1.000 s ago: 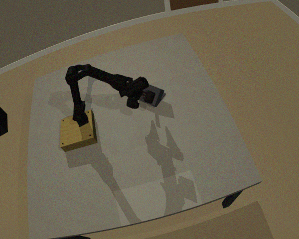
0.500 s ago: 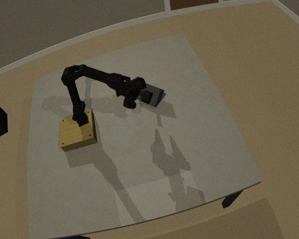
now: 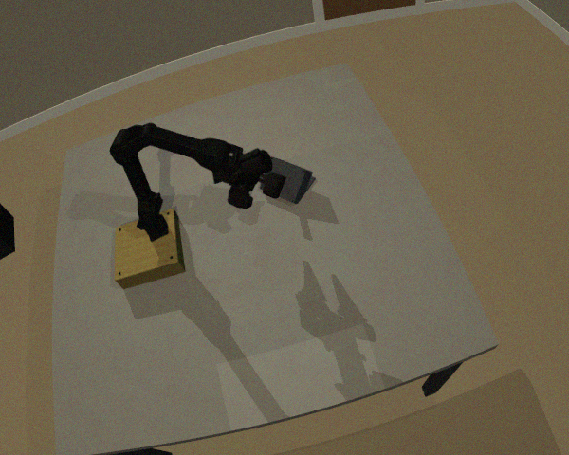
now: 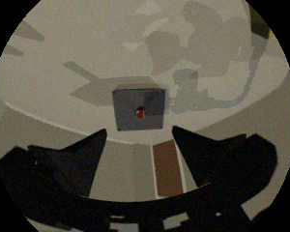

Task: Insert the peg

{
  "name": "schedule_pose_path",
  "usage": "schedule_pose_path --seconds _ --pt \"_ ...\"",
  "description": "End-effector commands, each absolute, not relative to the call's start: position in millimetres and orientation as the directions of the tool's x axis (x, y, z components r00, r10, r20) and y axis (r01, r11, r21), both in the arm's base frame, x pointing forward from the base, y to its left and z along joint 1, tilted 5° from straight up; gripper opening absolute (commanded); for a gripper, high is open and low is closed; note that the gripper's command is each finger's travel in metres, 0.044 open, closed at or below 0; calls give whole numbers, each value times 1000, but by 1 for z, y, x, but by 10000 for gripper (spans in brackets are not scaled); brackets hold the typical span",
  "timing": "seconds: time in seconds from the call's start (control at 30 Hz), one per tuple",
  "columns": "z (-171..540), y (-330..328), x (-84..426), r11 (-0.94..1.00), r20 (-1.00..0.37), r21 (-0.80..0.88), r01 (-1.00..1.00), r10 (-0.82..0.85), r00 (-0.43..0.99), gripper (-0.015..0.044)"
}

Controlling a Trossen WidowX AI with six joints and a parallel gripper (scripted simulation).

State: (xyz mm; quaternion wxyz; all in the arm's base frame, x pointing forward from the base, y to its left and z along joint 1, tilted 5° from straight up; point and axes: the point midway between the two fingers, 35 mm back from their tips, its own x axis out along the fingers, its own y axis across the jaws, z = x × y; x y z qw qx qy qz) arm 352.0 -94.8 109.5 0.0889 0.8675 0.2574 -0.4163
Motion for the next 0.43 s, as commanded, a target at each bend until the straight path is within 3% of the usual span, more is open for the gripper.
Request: schedule_pose_path --seconds 0.0,0.4 --pt "116 -96 350 -849 -764 -54 525 374 526 440" --pt "123 -101 344 -849 -764 -54 525 373 526 440"
